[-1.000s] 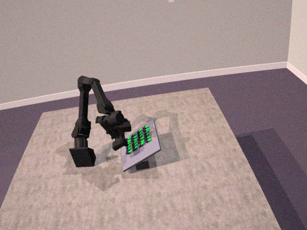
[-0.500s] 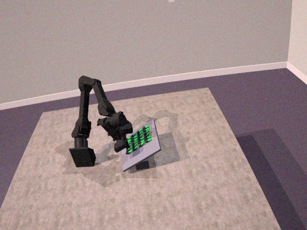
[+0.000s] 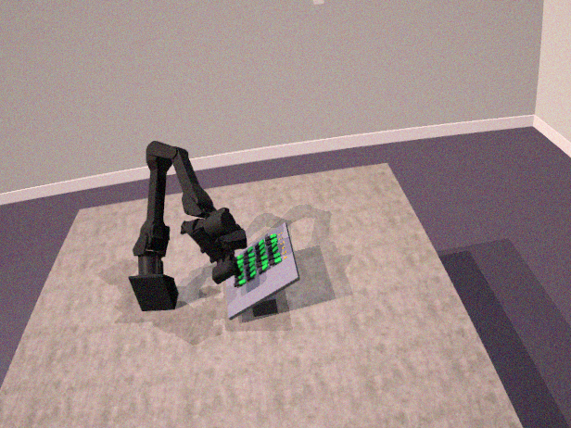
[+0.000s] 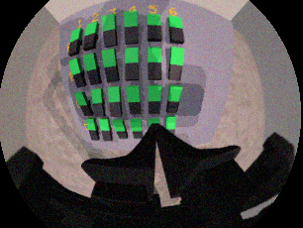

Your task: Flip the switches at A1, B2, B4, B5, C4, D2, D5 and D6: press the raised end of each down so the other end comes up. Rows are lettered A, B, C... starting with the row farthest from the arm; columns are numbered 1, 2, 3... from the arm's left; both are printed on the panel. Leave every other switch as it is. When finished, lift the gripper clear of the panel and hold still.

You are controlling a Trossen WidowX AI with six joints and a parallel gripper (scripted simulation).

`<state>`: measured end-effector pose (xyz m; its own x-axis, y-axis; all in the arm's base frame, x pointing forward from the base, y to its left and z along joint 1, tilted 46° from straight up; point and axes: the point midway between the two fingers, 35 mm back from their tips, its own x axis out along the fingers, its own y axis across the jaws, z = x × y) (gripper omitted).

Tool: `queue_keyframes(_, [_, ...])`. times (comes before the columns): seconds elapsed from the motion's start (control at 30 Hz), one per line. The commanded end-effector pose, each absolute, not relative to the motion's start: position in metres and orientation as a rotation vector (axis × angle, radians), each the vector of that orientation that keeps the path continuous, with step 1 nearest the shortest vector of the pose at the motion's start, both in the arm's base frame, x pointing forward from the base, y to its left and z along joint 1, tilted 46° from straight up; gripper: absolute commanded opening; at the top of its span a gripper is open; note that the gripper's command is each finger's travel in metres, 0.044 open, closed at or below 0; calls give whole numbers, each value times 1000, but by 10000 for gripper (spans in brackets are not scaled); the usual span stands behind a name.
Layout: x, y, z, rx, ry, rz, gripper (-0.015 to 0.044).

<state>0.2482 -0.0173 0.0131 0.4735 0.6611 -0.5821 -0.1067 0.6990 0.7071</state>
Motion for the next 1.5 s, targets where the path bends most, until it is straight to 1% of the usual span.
queue_keyframes(0.0, [248,-17,13,662,972,513,0])
queue_keyframes(1.47, [251,-13,10,662,972,513,0])
